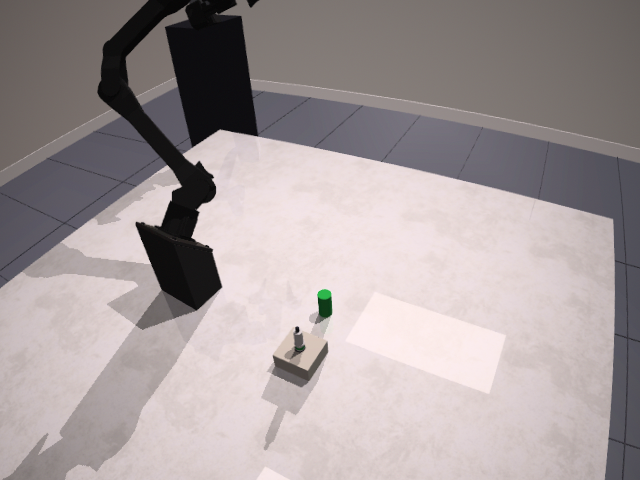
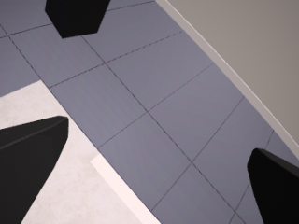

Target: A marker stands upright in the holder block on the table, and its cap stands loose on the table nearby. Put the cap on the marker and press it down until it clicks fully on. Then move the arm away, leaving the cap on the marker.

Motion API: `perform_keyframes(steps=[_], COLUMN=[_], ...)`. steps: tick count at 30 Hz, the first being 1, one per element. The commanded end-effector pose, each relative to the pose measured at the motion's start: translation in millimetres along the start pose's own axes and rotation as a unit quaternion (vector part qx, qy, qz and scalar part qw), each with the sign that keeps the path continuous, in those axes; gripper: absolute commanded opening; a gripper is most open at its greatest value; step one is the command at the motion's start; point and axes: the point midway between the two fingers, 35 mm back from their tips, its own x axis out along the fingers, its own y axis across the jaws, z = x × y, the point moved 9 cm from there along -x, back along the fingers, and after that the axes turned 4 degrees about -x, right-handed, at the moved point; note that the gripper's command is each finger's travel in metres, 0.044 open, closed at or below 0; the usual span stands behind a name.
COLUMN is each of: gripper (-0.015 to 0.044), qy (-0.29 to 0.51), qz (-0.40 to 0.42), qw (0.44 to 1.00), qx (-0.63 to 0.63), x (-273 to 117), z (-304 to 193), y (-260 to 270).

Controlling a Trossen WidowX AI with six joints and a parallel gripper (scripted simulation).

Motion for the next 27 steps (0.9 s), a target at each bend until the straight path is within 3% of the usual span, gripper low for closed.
perform_keyframes(steps=[1, 7, 17, 27], gripper=[0.0374, 0.0236, 0.0236, 0.0236], qy=[0.002, 0.079, 0.201, 0.331], qz=[-0.003, -0.074, -0.126, -0.171], qw=[1.0, 0.993, 0.966, 0.91], qx=[0.002, 0.047, 0.103, 0.183], x=[1, 23, 30, 0], z=[-1, -50, -154, -269], y=[-1, -45, -116, -156])
